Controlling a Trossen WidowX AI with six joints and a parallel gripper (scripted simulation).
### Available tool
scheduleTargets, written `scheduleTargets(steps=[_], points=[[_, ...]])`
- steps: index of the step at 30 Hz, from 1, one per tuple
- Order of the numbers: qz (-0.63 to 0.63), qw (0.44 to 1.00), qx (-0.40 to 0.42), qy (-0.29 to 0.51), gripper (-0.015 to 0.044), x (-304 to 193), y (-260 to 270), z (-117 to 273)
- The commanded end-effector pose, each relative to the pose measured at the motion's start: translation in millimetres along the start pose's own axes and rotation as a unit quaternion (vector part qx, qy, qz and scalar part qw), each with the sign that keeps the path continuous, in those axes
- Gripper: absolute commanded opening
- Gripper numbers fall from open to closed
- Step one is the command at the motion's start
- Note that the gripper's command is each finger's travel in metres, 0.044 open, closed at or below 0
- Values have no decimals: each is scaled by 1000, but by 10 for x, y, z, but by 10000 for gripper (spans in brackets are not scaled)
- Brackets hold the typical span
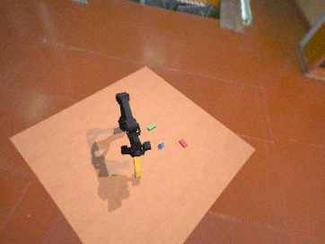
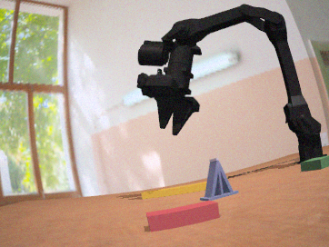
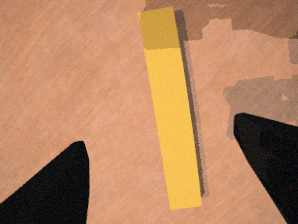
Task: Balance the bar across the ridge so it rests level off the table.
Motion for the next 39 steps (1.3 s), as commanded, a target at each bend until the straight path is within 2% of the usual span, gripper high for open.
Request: scheduleTargets(steps=[1,8,15,23,39], points=[[4,997,-40,61,315,-128,-26,-248],[17,985,-94,140,315,-317,-66,-533],[18,985,-95,142,315,-330,-74,-576],[18,985,-95,142,315,-444,-153,-954],[18,985,-95,142,315,-488,-184,-1108]])
Point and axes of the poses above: the point midway between the two fingers, 35 mm back from their tips, its own z axis back along the fingers, its own y axis across the jaws, x = y × z, the point moved 5 cm from there along z, back along the fingers, and after that the axes turned 6 degrees about -z, right-handed, at the moved point
